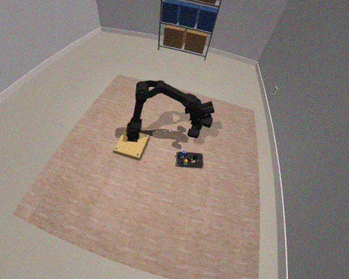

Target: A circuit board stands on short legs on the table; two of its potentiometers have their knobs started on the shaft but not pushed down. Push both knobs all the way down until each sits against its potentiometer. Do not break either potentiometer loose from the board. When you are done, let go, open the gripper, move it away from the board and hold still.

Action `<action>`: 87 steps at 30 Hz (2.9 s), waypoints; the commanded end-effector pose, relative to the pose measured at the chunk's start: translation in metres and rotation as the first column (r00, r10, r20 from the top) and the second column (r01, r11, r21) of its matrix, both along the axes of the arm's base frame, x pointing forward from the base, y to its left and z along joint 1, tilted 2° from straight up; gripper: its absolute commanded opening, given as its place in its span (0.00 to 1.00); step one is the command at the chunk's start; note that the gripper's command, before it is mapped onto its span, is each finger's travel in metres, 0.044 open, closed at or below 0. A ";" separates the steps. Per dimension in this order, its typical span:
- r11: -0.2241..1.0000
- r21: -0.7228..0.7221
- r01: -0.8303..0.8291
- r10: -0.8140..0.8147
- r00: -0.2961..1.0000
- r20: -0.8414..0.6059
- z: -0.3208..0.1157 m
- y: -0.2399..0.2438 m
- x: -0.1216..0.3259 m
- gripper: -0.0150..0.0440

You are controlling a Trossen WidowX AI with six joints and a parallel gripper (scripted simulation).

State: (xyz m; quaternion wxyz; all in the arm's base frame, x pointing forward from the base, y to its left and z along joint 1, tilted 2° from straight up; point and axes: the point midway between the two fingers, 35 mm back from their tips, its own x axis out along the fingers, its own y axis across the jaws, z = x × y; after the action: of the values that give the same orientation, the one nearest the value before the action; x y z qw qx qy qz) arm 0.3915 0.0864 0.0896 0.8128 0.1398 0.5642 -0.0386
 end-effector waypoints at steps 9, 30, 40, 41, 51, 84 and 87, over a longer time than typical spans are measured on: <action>0.935 -0.024 0.354 -0.353 0.919 -0.174 0.009 -0.079 -0.021 0.25; 0.721 -0.117 0.683 -0.674 0.653 -0.347 0.020 -0.154 -0.068 0.25; 0.721 -0.117 0.683 -0.674 0.653 -0.347 0.006 -0.154 -0.068 0.25; 0.721 -0.117 0.683 -0.674 0.653 -0.347 0.005 -0.154 -0.068 0.25; 0.721 -0.117 0.683 -0.674 0.653 -0.347 -0.010 -0.154 -0.068 0.25; 0.721 -0.117 0.683 -0.674 0.653 -0.347 -0.018 -0.155 -0.068 0.25; 0.721 -0.117 0.683 -0.674 0.653 -0.347 -0.019 -0.155 -0.068 0.25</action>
State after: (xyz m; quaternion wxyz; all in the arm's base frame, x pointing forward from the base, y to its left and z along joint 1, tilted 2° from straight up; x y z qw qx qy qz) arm 0.3238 -0.0677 0.0726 0.6183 0.3408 0.6126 -0.3554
